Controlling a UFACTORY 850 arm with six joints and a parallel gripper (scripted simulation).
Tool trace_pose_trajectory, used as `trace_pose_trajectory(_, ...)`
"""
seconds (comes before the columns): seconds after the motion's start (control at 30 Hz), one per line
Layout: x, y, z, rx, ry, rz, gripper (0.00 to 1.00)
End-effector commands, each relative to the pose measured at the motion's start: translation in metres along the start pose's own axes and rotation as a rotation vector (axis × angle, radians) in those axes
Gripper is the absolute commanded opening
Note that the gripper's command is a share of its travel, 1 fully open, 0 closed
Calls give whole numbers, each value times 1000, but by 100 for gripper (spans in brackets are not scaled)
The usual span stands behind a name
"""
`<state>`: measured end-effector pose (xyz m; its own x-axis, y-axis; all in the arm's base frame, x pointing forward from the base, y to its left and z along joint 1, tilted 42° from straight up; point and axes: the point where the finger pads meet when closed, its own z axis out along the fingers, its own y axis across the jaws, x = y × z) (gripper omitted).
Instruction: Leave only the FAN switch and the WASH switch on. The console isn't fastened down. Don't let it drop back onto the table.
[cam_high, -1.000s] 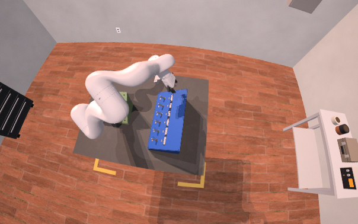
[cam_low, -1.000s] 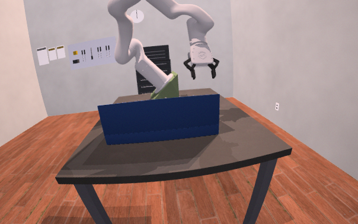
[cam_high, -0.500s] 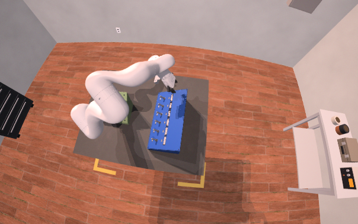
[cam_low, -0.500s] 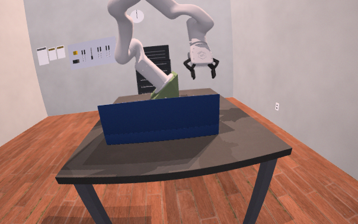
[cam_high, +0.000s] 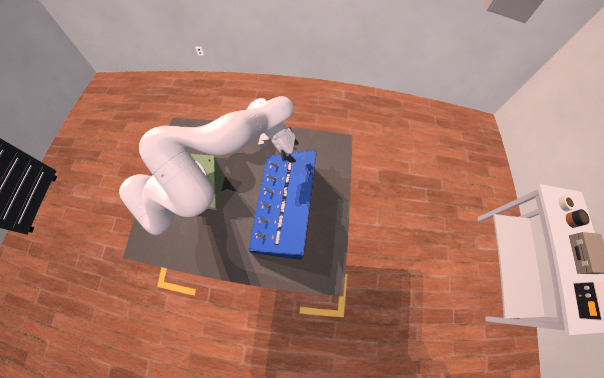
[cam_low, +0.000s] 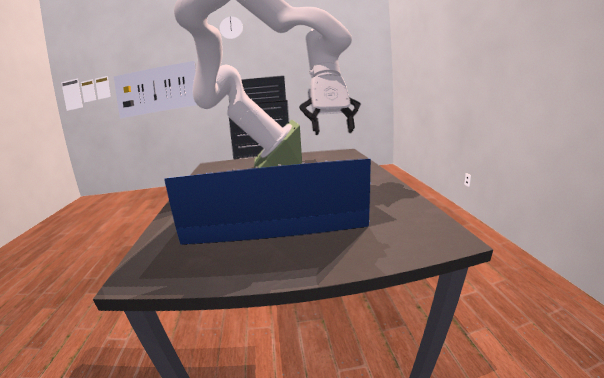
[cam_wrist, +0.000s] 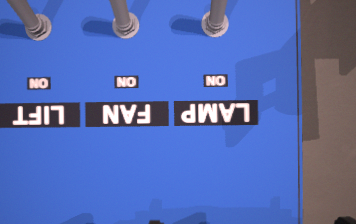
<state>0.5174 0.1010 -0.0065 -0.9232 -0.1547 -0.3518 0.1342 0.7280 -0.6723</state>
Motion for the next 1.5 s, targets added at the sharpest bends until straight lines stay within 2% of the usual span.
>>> trace_pose_trajectory(0.0, -1, -14, -1, -1, -2, 1, 100)
trace_pose_trajectory(0.47, -1, -43, -1, -1, -2, 1, 100)
trace_pose_trajectory(1.47, -1, -44, -1, -1, -2, 1, 100)
